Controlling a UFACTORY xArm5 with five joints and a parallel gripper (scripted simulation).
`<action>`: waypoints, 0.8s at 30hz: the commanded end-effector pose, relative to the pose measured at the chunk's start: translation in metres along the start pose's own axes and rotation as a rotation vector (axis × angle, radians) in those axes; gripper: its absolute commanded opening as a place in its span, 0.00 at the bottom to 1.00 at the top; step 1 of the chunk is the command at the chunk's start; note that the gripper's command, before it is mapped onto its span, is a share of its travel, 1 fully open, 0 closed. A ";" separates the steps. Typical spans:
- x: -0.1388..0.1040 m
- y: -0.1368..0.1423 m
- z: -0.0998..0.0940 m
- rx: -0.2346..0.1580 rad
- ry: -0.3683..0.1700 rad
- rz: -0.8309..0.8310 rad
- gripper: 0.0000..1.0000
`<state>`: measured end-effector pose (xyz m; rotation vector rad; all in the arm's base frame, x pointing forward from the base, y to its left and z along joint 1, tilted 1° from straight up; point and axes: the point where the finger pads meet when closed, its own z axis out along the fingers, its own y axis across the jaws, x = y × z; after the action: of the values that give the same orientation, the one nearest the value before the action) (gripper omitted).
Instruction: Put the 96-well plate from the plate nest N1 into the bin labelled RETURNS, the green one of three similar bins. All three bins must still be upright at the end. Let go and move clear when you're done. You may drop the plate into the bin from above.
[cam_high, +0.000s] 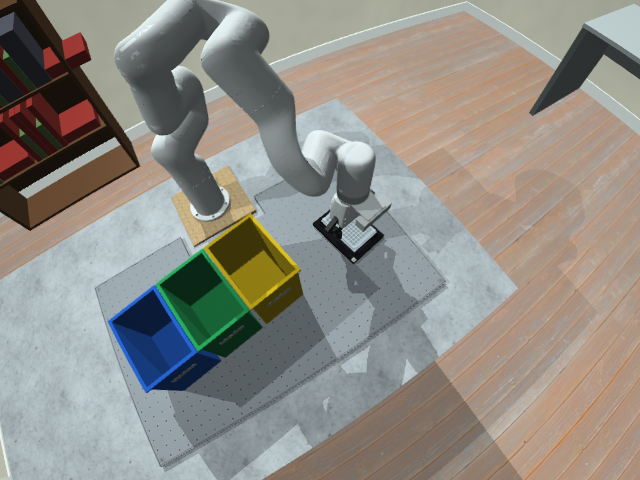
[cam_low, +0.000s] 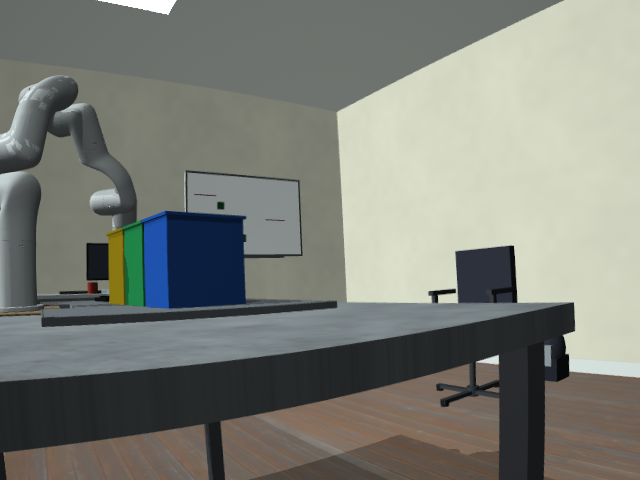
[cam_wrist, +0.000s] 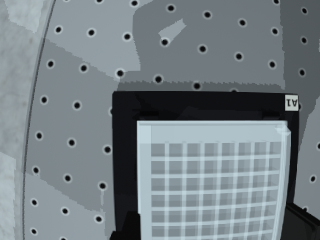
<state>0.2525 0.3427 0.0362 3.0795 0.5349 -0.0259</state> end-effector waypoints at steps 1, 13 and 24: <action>0.001 -0.001 -0.004 0.002 0.003 0.000 0.00; 0.001 -0.001 -0.011 0.002 0.003 0.000 0.00; 0.001 -0.001 -0.013 0.002 0.003 0.000 0.00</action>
<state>0.2525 0.3428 0.0462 3.0791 0.5347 -0.0265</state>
